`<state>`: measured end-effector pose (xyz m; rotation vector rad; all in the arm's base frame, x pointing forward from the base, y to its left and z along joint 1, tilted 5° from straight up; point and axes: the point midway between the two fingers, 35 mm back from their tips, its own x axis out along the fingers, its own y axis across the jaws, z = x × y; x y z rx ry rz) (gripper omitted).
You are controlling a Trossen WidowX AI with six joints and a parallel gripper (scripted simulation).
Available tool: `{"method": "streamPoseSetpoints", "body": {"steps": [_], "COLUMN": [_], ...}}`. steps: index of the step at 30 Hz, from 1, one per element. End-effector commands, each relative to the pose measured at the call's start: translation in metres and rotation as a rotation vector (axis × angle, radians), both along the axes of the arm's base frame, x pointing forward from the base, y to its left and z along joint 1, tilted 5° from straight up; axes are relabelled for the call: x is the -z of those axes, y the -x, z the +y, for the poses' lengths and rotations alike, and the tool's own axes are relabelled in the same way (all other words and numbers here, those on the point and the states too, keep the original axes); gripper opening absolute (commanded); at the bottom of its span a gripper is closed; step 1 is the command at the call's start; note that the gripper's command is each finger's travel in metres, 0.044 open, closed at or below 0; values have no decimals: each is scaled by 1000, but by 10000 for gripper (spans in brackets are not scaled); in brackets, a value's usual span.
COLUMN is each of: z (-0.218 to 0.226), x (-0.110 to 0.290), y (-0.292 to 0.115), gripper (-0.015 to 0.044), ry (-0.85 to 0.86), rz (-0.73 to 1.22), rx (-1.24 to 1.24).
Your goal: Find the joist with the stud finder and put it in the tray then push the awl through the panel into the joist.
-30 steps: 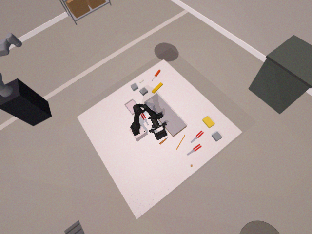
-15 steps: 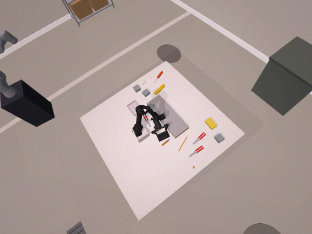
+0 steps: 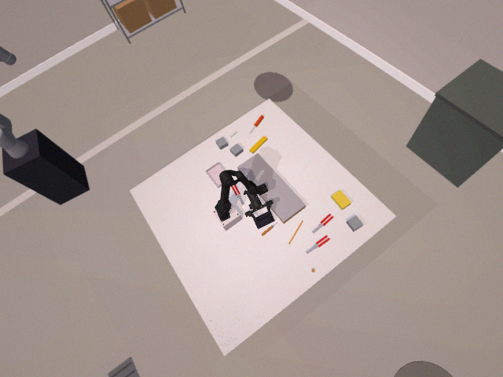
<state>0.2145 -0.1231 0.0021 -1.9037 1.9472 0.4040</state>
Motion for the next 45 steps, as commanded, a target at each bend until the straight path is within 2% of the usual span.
{"method": "streamPoseSetpoints", "body": {"steps": [1, 36, 38, 39, 45], "z": [2, 0, 0, 0, 0], "x": [3, 0, 0, 0, 0], "y": [0, 0, 0, 0, 0], "gripper": [380, 380, 433, 440, 440], "ry": [-21, 0, 1, 1, 1], "rz": [4, 0, -1, -1, -1], "rx": [-2, -1, -1, -1, -1]}}
